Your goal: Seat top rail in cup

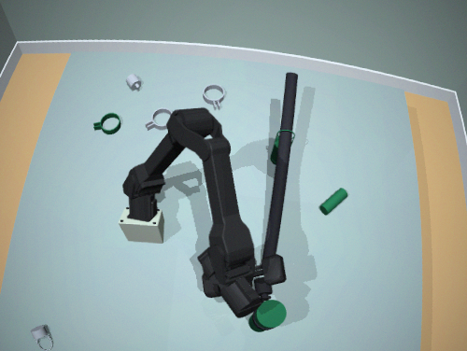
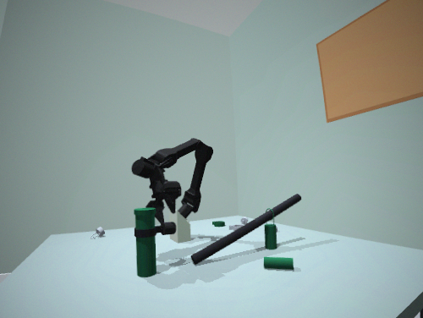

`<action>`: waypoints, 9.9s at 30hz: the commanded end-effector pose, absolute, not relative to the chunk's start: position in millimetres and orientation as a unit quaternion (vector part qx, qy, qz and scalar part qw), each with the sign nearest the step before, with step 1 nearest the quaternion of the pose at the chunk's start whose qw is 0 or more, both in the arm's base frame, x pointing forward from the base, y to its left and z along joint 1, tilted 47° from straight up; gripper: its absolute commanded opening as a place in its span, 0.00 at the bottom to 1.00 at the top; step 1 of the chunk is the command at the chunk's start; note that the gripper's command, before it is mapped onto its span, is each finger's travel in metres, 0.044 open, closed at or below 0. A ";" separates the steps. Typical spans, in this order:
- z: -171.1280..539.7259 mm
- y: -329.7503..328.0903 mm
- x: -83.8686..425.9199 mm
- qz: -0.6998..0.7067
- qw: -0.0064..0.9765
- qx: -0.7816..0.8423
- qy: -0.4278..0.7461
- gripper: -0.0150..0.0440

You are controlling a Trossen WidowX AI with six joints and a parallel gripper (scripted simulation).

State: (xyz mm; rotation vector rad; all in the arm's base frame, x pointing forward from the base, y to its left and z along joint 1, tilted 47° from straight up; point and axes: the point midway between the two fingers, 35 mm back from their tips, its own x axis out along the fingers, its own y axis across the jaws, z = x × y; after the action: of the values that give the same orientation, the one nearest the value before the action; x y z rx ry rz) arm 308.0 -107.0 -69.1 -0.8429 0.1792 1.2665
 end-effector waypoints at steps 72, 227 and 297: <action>-102.2 -51.9 337.8 0.558 0.739 -0.357 0.126 0.25; 54.9 62.0 345.7 -0.264 0.265 0.592 0.714 1.00; -11.0 131.1 329.6 -0.262 0.264 0.593 0.714 0.45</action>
State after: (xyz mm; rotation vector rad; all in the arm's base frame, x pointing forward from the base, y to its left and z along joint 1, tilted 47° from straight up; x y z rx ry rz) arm 328.9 130.5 -11.0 -2.2540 -2.7257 1.0057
